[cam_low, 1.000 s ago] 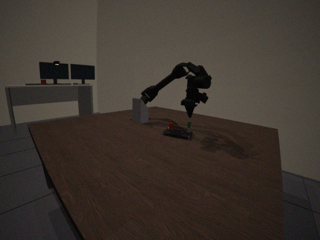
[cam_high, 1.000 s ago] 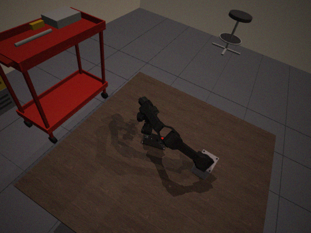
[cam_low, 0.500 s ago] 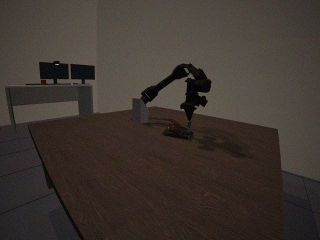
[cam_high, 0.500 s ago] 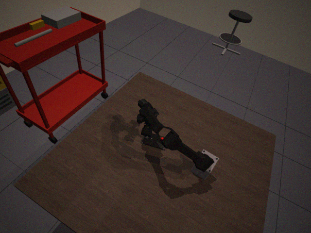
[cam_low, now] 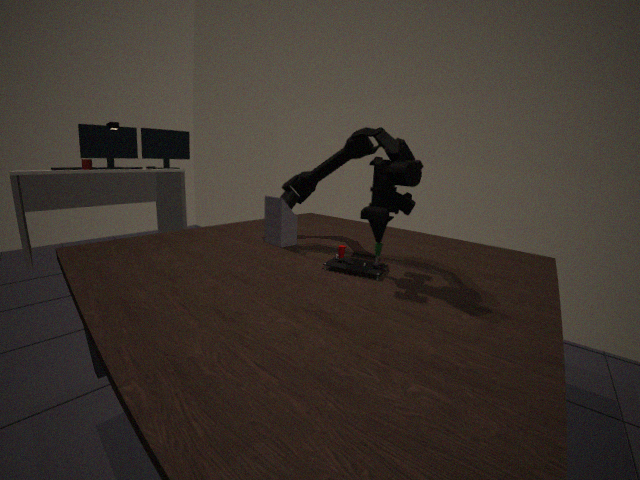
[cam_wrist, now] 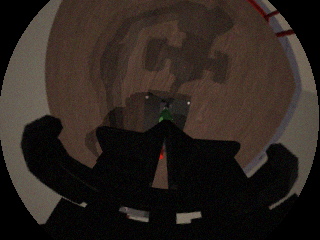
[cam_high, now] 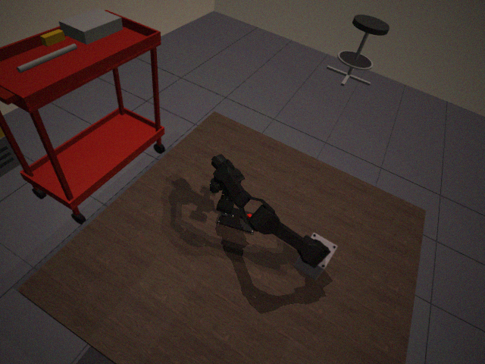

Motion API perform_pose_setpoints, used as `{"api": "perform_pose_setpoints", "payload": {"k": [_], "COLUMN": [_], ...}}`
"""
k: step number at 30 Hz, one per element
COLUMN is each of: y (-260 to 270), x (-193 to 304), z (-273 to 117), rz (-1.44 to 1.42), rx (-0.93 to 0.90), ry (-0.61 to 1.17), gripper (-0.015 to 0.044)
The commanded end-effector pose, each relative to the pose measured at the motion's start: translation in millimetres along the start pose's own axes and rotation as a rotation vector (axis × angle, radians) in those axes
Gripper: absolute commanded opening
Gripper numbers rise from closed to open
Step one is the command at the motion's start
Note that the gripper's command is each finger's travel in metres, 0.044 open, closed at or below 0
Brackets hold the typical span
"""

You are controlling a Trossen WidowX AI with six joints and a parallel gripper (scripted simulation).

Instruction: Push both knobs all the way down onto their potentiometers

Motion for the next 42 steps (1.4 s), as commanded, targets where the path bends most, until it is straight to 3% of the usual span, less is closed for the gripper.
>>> {"api": "perform_pose_setpoints", "payload": {"k": [1, 42], "y": [0.1, 0.2], "x": [0.1, 0.1], "z": [1.3, 11.3], "rz": [0.003, 0.003], "rx": [-0.005, -0.005], "ry": [-0.004, -0.004], "gripper": [0.0, 0.0]}}
Point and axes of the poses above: the point midway between the two fingers, 35 mm back from their tips, its own z axis out along the fingers, its own y axis across the jaws, x = y × z, the point moved 10 cm from there along -z, back along the fingers, and after that the axes turned 1 degree about -z, right-handed, at the moved point
